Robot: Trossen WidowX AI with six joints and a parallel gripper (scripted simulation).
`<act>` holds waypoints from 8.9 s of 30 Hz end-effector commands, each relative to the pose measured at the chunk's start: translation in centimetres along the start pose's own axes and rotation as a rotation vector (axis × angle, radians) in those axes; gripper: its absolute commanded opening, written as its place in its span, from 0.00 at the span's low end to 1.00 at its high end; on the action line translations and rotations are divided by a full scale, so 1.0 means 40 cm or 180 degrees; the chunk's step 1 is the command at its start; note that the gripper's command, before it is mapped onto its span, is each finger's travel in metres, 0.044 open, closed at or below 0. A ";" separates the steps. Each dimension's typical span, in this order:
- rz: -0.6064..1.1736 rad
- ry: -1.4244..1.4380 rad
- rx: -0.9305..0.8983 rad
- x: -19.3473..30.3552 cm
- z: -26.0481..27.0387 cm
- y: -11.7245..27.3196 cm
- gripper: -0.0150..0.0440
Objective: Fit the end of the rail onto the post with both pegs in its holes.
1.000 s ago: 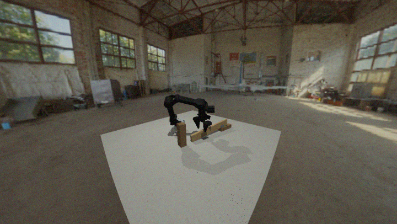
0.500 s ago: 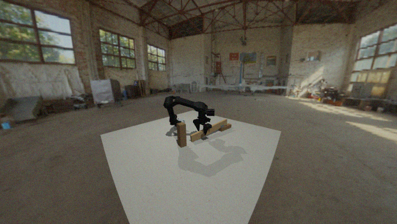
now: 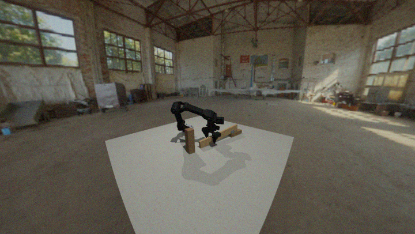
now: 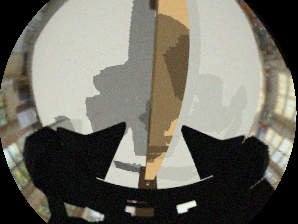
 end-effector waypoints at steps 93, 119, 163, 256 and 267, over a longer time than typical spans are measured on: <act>0.0008 0.0021 0.0007 0.000 -0.001 0.063 0.25; 0.0008 0.0021 0.0007 0.000 -0.001 0.065 0.25; 0.0009 0.0021 0.0007 0.016 -0.003 0.063 0.25; 0.0013 0.0023 0.0007 0.084 -0.017 0.065 0.25; 0.0013 0.0023 0.0007 0.092 -0.019 0.065 0.25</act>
Point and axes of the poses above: the point midway between the two fingers, 35 mm back from their tips, its own y axis back along the fingers, its own z axis across the jaws, x = y × z, the point moved 3 cm from there along y, back along the fingers, and after that the axes turned 10 degrees about -y, right-handed, at the moved point
